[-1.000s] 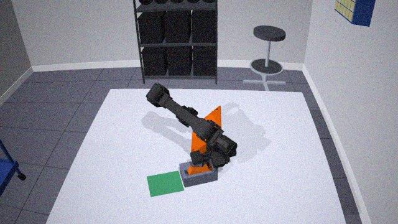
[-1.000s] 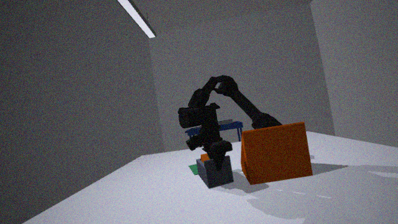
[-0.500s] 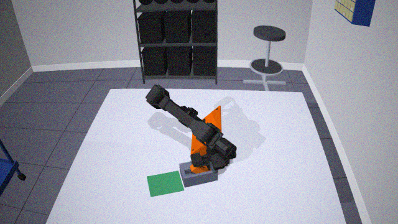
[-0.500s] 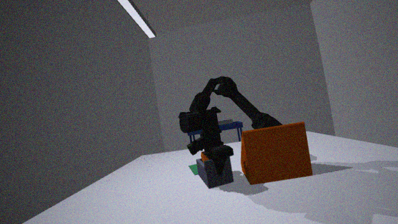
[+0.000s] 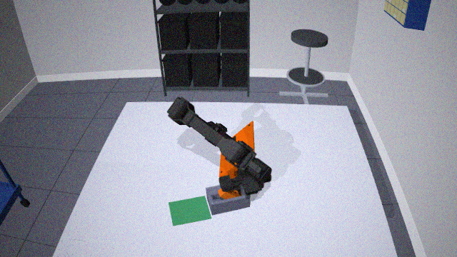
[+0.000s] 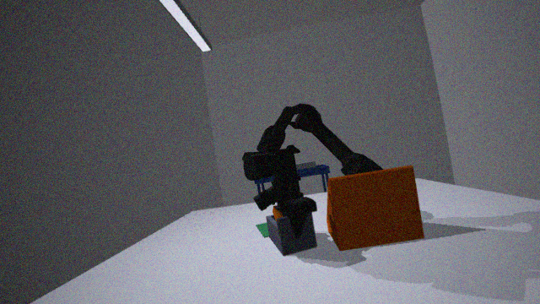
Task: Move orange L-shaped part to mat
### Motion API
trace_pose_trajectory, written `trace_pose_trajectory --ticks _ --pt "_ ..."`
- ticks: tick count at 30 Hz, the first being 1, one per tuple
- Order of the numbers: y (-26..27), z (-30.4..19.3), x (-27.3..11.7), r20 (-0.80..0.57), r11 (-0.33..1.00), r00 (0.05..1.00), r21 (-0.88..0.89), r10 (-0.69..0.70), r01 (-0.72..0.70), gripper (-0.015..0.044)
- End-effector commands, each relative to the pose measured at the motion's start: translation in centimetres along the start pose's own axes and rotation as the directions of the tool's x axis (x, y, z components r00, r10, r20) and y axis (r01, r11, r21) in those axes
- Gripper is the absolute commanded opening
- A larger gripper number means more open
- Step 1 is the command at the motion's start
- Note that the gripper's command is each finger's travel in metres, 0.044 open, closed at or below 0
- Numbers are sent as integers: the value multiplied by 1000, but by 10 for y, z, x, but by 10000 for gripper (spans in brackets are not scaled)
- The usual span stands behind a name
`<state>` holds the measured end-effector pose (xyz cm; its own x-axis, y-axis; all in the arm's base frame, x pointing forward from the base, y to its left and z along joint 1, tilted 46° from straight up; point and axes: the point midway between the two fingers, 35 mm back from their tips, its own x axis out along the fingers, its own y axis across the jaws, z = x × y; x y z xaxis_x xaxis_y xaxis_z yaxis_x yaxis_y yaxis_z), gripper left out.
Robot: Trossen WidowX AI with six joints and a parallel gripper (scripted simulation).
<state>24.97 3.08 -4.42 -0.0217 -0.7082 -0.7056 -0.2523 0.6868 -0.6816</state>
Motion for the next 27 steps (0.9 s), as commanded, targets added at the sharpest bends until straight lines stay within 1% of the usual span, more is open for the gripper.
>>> trace_pose_trajectory --ticks 1,13,16,21,22,27 --pt "0 0 0 0 1000 1000 0 0 0 180" --pt "10 0 -15 -3 1000 1000 -2 -6 6 180" --pt "9 3 -35 -2 1000 1000 -2 -4 4 180" --pt "1 2 -98 -3 1000 1000 -3 -3 3 180" --pt "0 1 -106 -4 1000 1000 -3 -3 3 180" --pt "-1 0 -108 -4 1000 1000 -3 -3 3 180"
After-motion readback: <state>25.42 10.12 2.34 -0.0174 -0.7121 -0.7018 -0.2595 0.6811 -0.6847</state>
